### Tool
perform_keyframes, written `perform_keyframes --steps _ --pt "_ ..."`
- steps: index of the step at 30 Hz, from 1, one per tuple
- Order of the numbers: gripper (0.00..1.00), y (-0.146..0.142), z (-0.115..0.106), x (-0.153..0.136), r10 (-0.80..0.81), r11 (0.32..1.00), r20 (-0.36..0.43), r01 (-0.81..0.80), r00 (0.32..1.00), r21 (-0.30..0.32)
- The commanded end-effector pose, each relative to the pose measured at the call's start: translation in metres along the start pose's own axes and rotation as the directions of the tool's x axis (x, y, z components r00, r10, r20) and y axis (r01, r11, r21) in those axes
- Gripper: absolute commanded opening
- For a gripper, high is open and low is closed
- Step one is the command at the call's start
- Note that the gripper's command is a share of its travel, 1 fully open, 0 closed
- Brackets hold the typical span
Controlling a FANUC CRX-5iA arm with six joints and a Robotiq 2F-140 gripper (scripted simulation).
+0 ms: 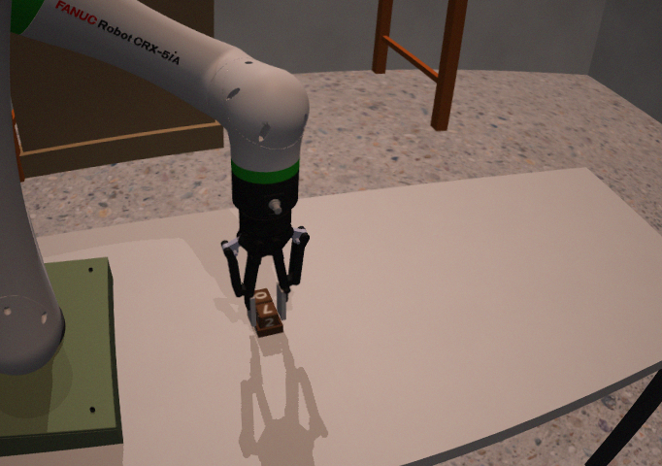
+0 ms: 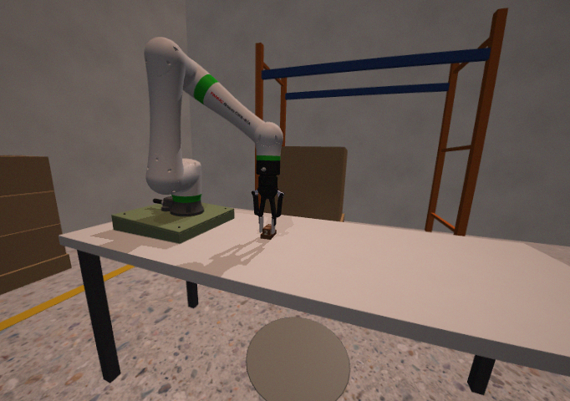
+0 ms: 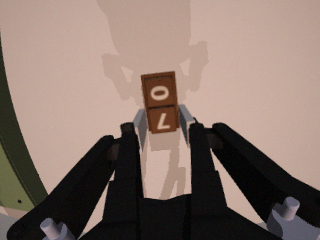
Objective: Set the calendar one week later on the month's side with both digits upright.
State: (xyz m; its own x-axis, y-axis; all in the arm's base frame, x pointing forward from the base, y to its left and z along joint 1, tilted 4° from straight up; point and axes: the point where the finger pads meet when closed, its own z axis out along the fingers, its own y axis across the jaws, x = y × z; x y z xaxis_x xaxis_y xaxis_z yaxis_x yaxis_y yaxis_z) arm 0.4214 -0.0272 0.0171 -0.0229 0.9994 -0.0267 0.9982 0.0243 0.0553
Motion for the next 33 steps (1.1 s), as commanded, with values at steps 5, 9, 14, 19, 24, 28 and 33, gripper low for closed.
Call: perform_keyframes --steps 5,9,14,19,24,28,33 --pt "0.29 0.000 0.000 0.000 0.000 1.000 0.000 0.000 1.000 0.000" --pt "0.29 0.000 -0.003 0.000 0.000 1.000 0.000 0.000 1.000 0.000" --pt "0.29 0.000 -0.019 0.000 0.000 1.000 0.000 0.000 1.000 0.000" --pt "0.29 0.000 -0.033 0.000 0.000 1.000 0.000 0.000 1.000 0.000" --pt "0.29 0.000 -0.061 0.000 0.000 1.000 0.000 0.000 1.000 0.000" --pt "0.29 0.000 -0.079 0.000 0.000 1.000 0.000 0.000 1.000 0.000" --pt "0.29 0.000 -0.089 0.000 0.000 1.000 0.000 0.000 1.000 0.000"
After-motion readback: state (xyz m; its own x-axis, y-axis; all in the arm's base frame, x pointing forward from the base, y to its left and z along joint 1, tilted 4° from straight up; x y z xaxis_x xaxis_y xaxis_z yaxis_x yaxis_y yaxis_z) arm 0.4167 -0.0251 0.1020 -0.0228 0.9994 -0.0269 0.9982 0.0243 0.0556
